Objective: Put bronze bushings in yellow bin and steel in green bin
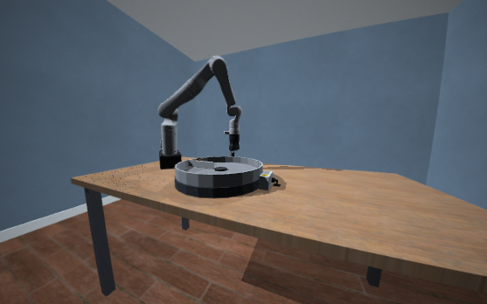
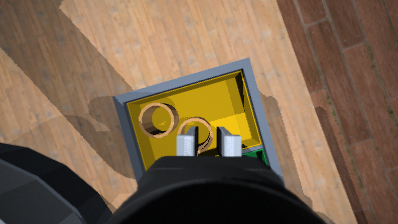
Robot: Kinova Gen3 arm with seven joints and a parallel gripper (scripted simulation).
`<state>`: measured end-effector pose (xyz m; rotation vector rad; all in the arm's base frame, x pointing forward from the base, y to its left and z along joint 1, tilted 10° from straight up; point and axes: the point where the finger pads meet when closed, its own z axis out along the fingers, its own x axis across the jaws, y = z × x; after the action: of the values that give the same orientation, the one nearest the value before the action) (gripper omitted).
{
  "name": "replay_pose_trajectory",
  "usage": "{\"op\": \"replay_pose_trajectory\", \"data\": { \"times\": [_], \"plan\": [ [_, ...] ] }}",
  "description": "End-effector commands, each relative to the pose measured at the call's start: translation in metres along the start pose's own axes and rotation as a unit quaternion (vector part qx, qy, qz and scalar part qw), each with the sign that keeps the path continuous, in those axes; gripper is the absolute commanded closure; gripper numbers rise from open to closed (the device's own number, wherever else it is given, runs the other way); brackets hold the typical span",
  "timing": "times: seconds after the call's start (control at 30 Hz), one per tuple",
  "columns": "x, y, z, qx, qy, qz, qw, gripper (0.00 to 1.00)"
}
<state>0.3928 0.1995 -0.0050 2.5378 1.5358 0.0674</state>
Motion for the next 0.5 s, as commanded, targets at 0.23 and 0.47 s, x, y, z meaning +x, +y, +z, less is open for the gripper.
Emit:
{"op": "replay_pose_trajectory", "data": {
  "times": [0.23, 0.47],
  "plan": [
    [0.001, 0.0, -0.043, -0.001, 0.001, 0.0, 1.0, 0.53],
    [0.0, 0.0, -0.085, -0.001, 0.001, 0.0, 1.0, 0.53]
  ]
}}
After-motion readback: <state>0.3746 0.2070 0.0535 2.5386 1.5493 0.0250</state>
